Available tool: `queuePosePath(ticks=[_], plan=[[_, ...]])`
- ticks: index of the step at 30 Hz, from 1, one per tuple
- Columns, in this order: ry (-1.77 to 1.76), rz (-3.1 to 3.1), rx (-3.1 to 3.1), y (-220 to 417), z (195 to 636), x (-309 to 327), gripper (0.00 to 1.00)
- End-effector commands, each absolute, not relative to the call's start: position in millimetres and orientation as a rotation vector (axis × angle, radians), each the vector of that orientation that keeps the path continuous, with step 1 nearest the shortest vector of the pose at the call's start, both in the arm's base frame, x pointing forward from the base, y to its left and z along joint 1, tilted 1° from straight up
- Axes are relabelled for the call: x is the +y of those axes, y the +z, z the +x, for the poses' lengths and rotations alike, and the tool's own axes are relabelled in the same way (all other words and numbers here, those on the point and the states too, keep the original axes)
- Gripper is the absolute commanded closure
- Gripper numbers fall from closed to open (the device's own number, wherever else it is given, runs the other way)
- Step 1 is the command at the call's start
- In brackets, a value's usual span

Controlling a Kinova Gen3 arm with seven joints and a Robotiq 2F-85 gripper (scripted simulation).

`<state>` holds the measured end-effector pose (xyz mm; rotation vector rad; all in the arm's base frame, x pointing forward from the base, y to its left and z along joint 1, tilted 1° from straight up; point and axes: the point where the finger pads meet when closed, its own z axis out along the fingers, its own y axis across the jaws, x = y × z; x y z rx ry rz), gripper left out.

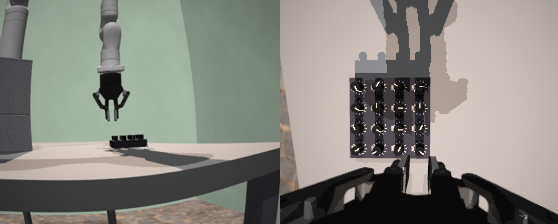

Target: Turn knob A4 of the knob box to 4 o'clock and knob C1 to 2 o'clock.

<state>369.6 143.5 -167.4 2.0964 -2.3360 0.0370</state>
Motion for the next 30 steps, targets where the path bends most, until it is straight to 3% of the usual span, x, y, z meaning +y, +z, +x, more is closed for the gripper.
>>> queuePosePath(ticks=[1, 30], plan=[[0.038, 2.097, -2.337, -166.8, 370.2, 143.8, 0.81], [0.036, 2.097, -2.336, -175.5, 370.4, 143.4, 0.81]])
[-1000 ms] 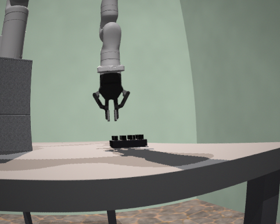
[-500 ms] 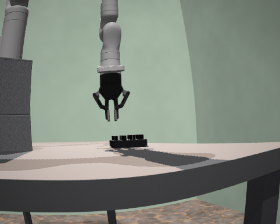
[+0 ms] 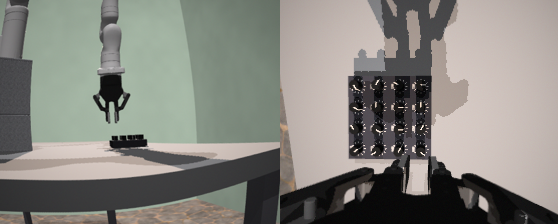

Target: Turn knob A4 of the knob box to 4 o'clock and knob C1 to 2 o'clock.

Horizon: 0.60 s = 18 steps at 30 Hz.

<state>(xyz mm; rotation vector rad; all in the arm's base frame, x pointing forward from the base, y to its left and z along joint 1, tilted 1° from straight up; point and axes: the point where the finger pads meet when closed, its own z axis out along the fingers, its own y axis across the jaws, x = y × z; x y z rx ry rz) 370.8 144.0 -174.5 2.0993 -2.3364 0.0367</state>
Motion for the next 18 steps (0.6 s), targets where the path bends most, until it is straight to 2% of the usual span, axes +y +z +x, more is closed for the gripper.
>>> queuePosePath(ticks=[1, 18], plan=[[0.036, 2.097, -2.336, -176.6, 370.4, 143.4, 0.81], [0.036, 2.097, -2.336, -196.1, 370.8, 142.6, 0.81]])
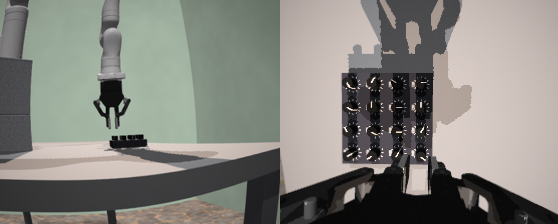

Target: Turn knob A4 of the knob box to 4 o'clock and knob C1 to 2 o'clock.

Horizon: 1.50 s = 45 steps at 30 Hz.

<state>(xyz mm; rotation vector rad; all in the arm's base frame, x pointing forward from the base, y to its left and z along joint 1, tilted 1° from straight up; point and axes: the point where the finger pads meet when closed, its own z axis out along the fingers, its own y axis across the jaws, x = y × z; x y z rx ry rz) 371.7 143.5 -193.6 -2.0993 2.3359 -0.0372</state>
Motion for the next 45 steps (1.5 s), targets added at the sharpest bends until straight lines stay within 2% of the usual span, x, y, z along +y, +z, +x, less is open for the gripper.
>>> queuePosePath(ticks=[1, 45], plan=[[-0.036, -2.1, 2.339, -197.4, 370.9, 142.5, 0.81], [-0.036, -2.1, 2.339, -210.7, 371.2, 142.0, 0.81]])
